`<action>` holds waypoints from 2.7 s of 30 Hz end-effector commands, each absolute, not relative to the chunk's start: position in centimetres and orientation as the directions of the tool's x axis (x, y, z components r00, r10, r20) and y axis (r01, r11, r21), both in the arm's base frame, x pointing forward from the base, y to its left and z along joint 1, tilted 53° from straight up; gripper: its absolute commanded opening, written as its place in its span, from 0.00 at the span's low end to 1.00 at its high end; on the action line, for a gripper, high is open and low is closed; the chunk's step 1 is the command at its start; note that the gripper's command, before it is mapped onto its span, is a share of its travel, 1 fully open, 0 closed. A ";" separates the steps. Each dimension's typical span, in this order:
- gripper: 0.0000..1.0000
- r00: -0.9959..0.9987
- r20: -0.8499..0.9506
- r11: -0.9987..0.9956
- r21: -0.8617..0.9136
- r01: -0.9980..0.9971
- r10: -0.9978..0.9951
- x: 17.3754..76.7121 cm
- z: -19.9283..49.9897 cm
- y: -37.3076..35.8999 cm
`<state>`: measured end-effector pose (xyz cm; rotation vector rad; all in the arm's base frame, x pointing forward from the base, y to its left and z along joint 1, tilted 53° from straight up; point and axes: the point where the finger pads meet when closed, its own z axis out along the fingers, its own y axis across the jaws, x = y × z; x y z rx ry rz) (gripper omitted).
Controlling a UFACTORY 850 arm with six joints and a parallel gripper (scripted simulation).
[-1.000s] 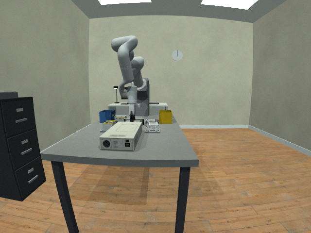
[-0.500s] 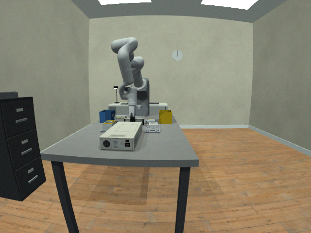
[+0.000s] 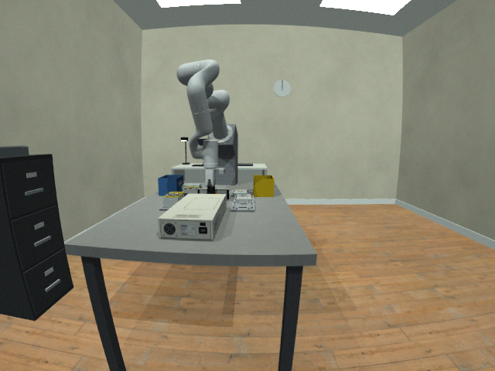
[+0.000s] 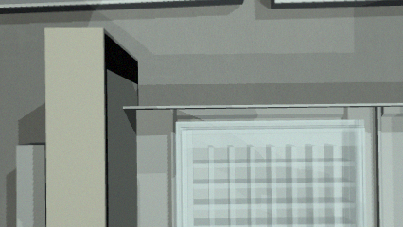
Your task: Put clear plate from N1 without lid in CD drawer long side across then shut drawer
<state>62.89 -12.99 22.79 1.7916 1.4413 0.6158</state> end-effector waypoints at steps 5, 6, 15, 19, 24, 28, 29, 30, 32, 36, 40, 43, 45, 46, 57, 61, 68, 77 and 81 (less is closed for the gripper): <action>0.00 0.253 -0.082 -0.092 0.789 0.607 0.964 62.9 22.8 -13.0; 0.00 0.253 -0.082 -0.092 0.789 0.607 0.964 62.9 22.8 -13.0; 0.00 0.253 -0.082 -0.092 0.789 0.607 0.964 62.9 22.8 -13.0; 0.00 0.253 -0.082 -0.092 0.789 0.607 0.964 62.9 22.8 -13.0; 0.00 0.253 -0.082 -0.092 0.789 0.607 0.964 62.9 22.8 -13.0; 0.00 0.253 -0.082 -0.092 0.789 0.607 0.964 62.9 22.8 -13.0; 0.00 0.253 -0.082 -0.092 0.789 0.607 0.964 62.9 22.8 -13.0; 0.00 0.253 -0.082 -0.092 0.789 0.607 0.964 62.9 22.8 -13.0; 0.00 0.253 -0.082 -0.092 0.789 0.607 0.964 62.9 22.8 -13.0; 0.00 0.253 -0.082 -0.092 0.789 0.607 0.964 63.1 22.7 -13.0; 0.00 0.253 -0.082 -0.092 0.789 0.607 0.964 63.3 22.5 -13.1; 0.00 0.253 -0.082 -0.092 0.789 0.607 0.964 63.4 22.4 -13.2; 0.00 0.253 -0.082 -0.092 0.789 0.607 0.964 63.5 22.3 -13.2; 0.00 0.253 -0.082 -0.092 0.789 0.607 0.964 63.5 22.3 -13.2; 0.00 0.253 -0.082 -0.092 0.789 0.607 0.964 64.0 21.9 -13.4; 0.00 0.253 -0.082 -0.092 0.789 0.607 0.964 64.0 21.9 -13.4; 0.00 0.253 -0.082 -0.092 0.789 0.607 0.964 64.0 21.9 -13.4; 0.00 0.253 -0.082 -0.092 0.789 0.607 0.964 64.0 21.9 -13.4; 0.00 0.253 -0.082 -0.092 0.789 0.607 0.964 64.0 21.9 -13.4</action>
